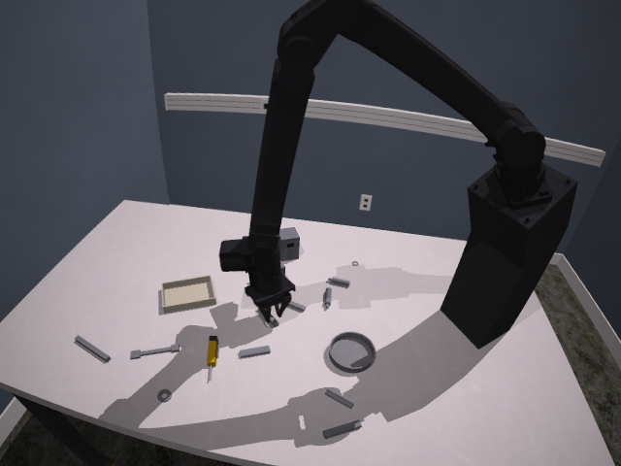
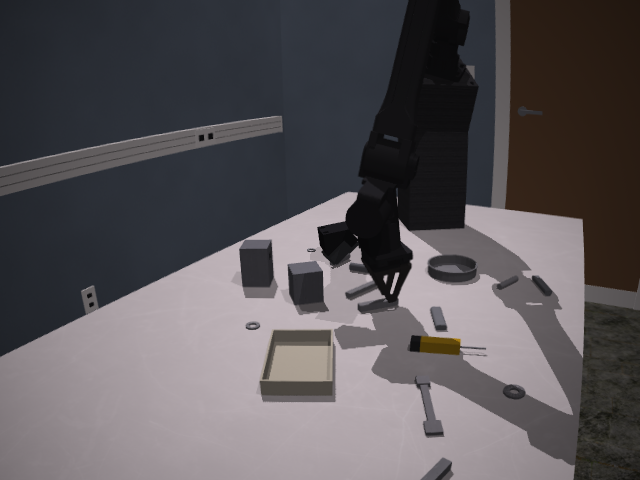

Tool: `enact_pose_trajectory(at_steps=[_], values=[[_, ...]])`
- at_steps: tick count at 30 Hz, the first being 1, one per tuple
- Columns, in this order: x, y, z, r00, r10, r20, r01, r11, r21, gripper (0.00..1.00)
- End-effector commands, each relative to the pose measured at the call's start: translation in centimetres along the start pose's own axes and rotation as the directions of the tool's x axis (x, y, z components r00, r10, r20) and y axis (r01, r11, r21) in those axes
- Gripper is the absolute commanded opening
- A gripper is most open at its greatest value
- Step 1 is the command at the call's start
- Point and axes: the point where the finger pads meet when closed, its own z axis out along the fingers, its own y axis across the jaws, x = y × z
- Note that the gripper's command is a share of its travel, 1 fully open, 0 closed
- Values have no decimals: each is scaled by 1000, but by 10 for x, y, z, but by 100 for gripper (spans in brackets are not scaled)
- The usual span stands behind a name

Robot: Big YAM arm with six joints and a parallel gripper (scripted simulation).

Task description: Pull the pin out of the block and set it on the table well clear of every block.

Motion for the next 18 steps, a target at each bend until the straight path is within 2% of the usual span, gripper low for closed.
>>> enact_pose_trajectory(at_steps=[1,11,18], values=[[-8,13,-18,1000,-7,16,7,1000,-25,32],[-8,13,-20,1000,-7,16,7,1000,-25,32],[-8,13,-39,1000,-8,19,9,1000,-29,32]])
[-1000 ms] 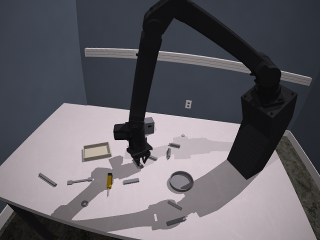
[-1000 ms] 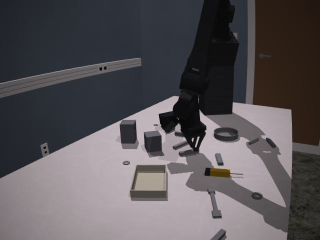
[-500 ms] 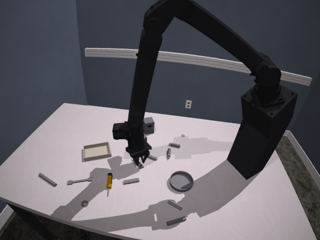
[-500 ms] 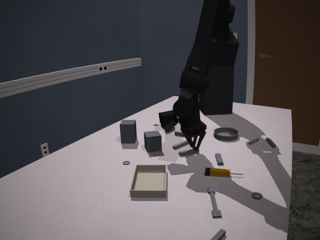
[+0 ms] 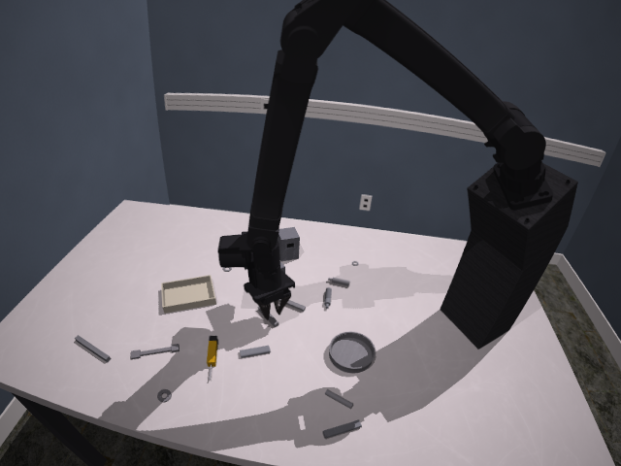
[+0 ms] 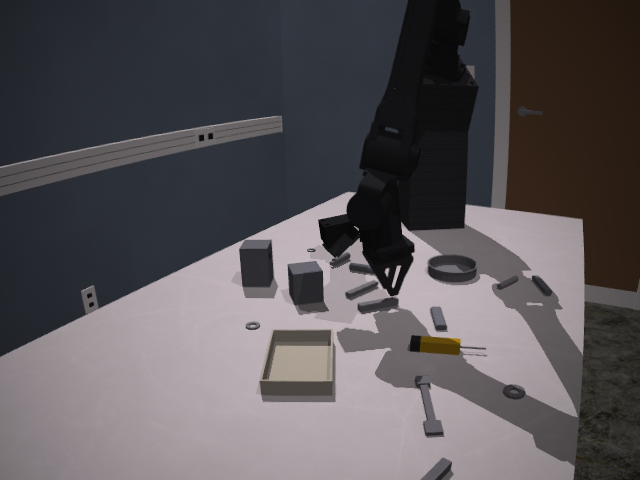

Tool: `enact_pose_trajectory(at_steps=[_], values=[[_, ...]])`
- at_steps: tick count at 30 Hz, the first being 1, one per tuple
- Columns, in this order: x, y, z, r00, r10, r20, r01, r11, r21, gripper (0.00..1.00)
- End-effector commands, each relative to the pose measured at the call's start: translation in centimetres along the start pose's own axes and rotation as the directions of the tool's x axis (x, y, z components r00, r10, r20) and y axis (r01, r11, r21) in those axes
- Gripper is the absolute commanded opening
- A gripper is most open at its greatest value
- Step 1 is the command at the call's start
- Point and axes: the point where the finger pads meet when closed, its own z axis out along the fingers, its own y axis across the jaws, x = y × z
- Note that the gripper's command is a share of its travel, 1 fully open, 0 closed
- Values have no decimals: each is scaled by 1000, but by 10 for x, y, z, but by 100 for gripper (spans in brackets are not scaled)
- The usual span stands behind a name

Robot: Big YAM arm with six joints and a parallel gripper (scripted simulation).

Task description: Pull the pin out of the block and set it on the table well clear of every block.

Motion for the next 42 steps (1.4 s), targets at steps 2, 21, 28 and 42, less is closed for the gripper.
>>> enact_pose_trajectory(at_steps=[2,21,28,42], values=[[-11,11,-31,1000,-9,22,10,1000,-27,32],[-8,8,-48,1000,-11,20,12,1000,-24,32],[-7,6,-58,1000,-13,18,13,1000,-21,32],[-7,6,-63,1000,-14,19,14,1000,-21,32]])
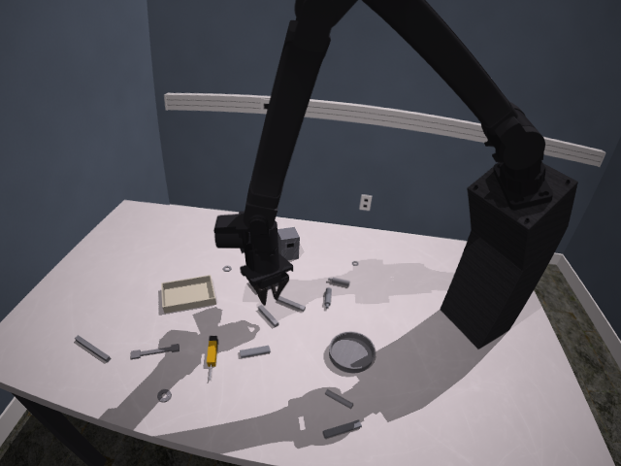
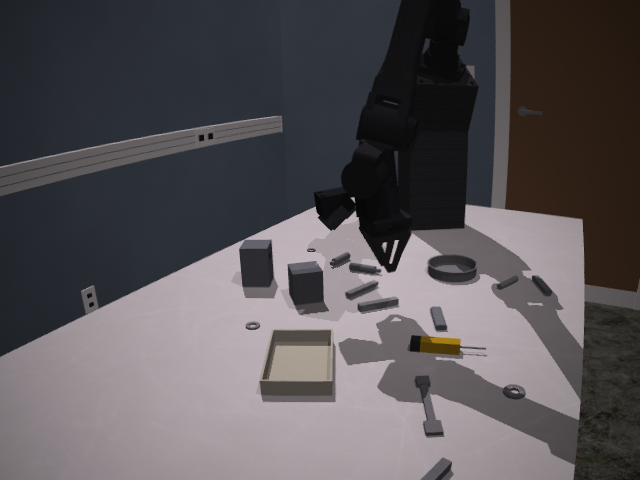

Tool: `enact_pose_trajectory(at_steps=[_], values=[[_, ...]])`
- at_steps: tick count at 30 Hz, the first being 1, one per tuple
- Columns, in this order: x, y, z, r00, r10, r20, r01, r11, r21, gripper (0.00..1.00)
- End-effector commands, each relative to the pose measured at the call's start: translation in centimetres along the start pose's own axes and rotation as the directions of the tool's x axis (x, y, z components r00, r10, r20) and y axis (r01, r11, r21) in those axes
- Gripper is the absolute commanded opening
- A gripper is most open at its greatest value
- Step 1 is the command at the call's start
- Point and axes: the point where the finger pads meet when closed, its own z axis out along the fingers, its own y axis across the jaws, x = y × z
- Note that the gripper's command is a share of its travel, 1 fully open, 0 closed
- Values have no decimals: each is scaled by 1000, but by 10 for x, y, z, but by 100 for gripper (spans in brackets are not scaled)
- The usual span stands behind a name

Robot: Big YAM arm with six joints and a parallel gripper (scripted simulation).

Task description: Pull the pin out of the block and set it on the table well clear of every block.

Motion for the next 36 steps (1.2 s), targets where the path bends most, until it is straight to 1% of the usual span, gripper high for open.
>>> enact_pose_trajectory(at_steps=[1,14,21,24,36], values=[[-5,3,-17,1000,-9,10,9,1000,-12,32],[-5,3,-23,1000,-9,11,9,1000,-13,32],[-4,4,-43,1000,-10,15,10,1000,-17,32],[-3,4,-49,1000,-10,16,10,1000,-18,32],[-2,4,-51,1000,-10,15,10,1000,-17,32]])
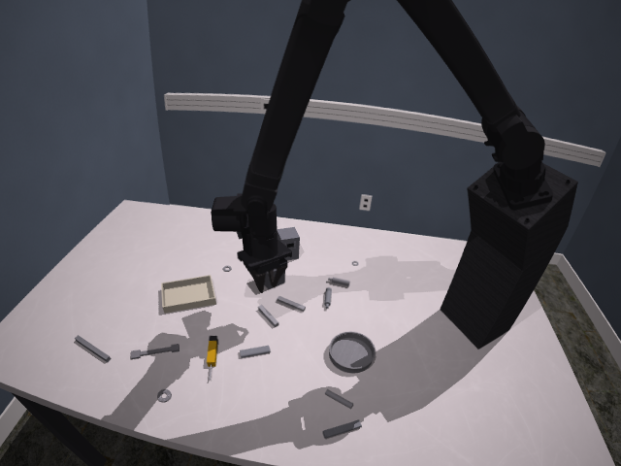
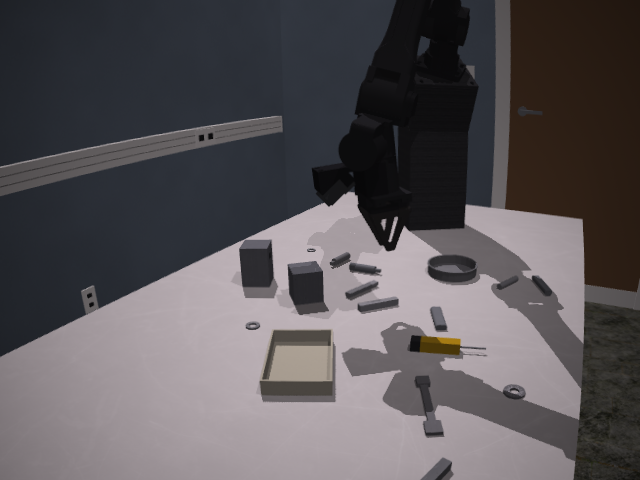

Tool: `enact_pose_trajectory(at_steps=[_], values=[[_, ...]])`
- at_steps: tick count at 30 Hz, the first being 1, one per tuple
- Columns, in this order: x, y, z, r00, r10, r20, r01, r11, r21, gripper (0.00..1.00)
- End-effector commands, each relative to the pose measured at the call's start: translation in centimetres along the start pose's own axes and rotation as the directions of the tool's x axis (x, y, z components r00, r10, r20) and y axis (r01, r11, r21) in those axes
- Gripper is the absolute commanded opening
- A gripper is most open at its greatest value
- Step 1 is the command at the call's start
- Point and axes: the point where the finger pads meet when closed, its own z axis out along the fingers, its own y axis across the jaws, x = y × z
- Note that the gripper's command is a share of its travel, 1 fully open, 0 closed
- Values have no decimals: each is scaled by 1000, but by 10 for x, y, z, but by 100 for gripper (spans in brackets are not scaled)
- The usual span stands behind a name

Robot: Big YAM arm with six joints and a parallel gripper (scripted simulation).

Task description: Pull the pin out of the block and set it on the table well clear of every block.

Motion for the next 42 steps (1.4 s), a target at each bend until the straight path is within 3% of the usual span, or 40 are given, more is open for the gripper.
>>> enact_pose_trajectory(at_steps=[1,42], values=[[-3,0,-13,1000,-6,4,6,1000,-4,32],[-3,2,-23,1000,-7,6,7,1000,-8,32]])
